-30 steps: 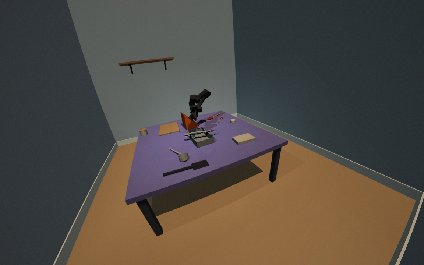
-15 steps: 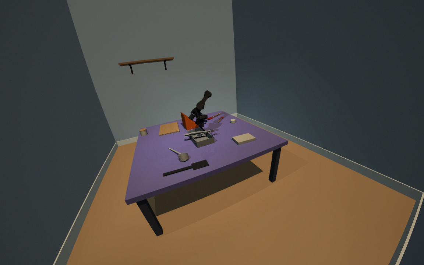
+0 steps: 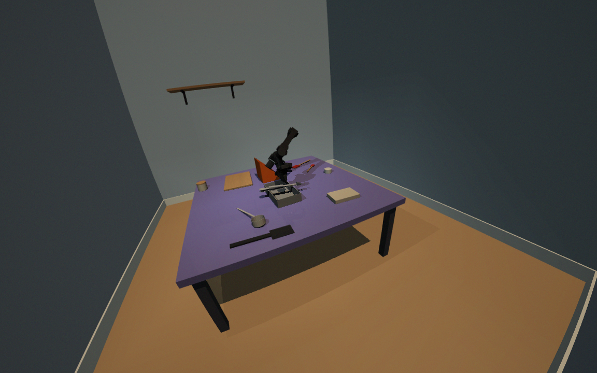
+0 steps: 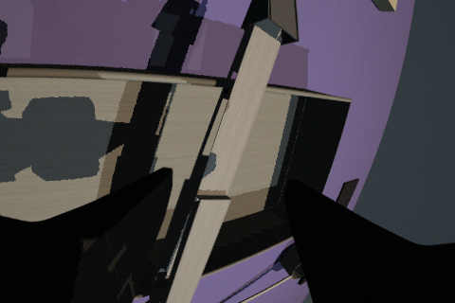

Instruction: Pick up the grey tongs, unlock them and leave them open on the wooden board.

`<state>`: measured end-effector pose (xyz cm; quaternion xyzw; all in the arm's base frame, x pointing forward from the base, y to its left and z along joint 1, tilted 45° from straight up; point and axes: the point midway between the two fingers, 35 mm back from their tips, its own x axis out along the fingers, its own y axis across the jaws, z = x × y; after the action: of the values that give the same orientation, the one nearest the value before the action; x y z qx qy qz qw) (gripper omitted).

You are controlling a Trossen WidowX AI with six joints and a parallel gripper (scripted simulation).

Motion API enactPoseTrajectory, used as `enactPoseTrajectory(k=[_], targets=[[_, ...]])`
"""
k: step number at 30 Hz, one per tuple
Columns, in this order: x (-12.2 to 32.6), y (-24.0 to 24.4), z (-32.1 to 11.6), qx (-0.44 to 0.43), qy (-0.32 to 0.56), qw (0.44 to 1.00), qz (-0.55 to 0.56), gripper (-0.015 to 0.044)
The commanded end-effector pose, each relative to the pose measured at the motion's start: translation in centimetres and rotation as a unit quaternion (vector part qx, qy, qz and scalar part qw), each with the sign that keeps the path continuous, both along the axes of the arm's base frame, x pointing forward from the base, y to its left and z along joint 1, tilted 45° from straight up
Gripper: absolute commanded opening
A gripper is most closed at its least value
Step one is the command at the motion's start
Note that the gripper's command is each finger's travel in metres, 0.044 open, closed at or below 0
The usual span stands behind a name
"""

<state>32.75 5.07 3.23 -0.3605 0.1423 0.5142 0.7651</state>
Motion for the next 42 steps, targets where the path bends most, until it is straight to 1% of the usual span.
enactPoseTrajectory(k=[1, 42], targets=[[0.2, 0.4, -0.7, -0.001, 0.006, 1.0, -0.001, 0.026], [2.8, 5.1, -4.3, 0.003, 0.004, 1.0, -0.001, 0.026]])
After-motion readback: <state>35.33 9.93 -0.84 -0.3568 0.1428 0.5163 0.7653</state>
